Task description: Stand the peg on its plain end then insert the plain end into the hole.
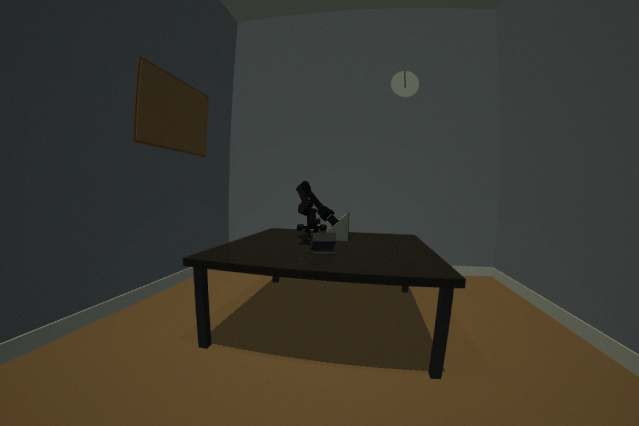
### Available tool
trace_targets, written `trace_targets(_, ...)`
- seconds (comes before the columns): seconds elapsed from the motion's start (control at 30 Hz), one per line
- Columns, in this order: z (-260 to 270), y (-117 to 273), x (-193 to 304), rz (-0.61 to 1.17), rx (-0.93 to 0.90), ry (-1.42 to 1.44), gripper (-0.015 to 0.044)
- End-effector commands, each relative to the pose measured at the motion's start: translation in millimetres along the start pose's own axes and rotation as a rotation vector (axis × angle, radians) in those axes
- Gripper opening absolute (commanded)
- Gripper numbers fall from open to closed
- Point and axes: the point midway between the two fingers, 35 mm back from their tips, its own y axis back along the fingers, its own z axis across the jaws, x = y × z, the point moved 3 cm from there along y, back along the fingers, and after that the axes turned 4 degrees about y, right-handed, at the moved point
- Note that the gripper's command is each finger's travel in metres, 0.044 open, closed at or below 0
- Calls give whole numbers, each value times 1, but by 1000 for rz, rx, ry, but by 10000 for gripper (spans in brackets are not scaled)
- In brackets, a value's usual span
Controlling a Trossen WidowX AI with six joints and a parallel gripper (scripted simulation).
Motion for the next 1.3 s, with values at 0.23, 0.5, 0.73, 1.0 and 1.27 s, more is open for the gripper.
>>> trace_targets(0.23, 2, 6, 8, -98, 5, 3, 49)
trace_targets(0.5, 2, 10, 13, -167, 10, 3, 49)
trace_targets(0.73, 2, 13, 18, -228, 14, 3, 49)
trace_targets(1.0, 3, 17, 24, -297, 19, 4, 49)
trace_targets(1.27, 3, 20, 30, -366, 23, 5, 49)
